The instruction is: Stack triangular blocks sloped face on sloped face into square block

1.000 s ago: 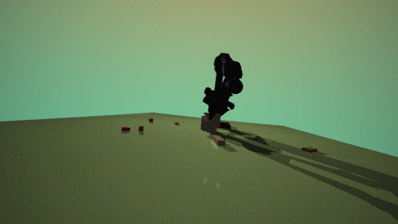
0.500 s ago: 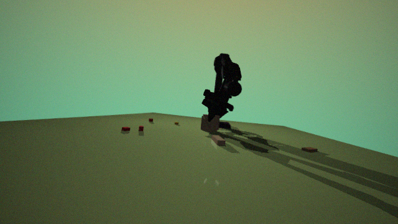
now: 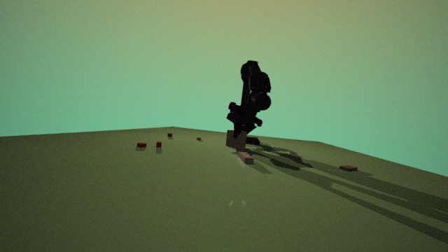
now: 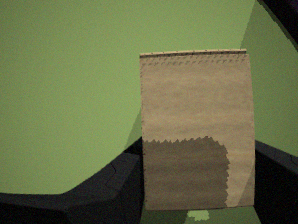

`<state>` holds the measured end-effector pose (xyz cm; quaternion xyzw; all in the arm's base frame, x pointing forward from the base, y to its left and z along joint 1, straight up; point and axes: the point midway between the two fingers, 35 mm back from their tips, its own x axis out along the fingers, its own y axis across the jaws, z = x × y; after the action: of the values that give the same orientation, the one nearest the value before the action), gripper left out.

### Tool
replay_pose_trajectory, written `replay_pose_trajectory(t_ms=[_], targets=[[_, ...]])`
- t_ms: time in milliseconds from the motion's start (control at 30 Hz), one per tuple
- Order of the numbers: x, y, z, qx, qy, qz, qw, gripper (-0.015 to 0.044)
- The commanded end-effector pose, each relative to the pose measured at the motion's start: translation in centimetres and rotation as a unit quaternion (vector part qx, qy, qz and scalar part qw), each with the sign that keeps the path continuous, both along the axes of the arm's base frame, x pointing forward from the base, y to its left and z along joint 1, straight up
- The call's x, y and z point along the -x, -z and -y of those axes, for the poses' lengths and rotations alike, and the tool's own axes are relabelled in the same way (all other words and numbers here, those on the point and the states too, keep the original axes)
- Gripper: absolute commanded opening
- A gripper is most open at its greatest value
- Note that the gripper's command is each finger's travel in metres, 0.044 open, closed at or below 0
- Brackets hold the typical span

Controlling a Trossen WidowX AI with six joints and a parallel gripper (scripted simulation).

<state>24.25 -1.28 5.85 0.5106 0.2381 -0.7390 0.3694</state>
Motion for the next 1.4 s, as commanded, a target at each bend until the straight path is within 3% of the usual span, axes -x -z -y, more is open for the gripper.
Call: replay_pose_trajectory(t_ms=[0,900,1367], targets=[[-0.01,0.03,0.08,0.002,-0.002,0.000,1.000,0.0000],[0.03,0.20,0.12,0.002,-0.002,0.000,1.000,0.0000],[0.05,0.20,0.06,0.000,0.000,0.000,1.000,0.0368]])
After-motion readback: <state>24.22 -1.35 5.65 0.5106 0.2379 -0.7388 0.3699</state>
